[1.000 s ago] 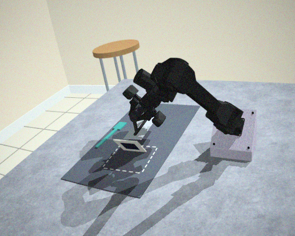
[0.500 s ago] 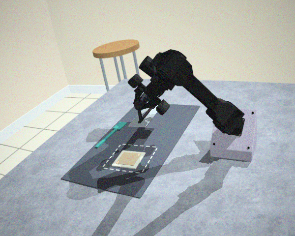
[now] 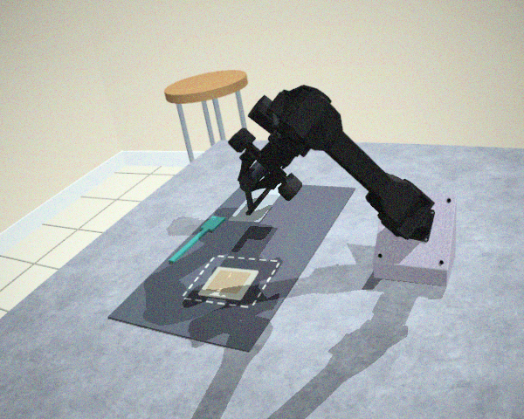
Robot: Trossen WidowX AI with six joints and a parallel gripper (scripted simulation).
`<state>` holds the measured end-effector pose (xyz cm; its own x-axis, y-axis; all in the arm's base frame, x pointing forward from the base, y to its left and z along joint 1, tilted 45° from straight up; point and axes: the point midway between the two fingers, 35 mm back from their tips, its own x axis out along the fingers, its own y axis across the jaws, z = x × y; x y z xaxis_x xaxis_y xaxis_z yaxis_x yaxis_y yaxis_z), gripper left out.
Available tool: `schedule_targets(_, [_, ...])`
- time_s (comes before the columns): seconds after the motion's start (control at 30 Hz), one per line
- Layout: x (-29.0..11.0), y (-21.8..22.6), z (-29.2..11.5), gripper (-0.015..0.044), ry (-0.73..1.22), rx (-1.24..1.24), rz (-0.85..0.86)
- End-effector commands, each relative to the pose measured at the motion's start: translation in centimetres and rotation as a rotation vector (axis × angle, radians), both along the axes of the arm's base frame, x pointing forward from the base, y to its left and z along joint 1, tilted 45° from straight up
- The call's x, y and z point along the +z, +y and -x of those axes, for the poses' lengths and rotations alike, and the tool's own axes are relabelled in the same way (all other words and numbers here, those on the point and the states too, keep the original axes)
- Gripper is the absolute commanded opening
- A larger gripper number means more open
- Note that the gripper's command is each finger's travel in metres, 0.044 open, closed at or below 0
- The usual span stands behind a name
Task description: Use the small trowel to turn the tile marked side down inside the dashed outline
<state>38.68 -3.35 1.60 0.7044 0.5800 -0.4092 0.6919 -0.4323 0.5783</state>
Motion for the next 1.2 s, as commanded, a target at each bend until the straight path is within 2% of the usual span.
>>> schedule_targets(0.0, [0.2,-0.3,-0.2,0.0000,-0.014,0.000,0.007])
schedule_targets(0.97, [0.0,0.0,-0.1,0.0000,0.004,-0.002,-0.001])
schedule_targets(1.17, [-1.5,-0.7,-1.2,0.0000,0.130,-0.077,-0.035])
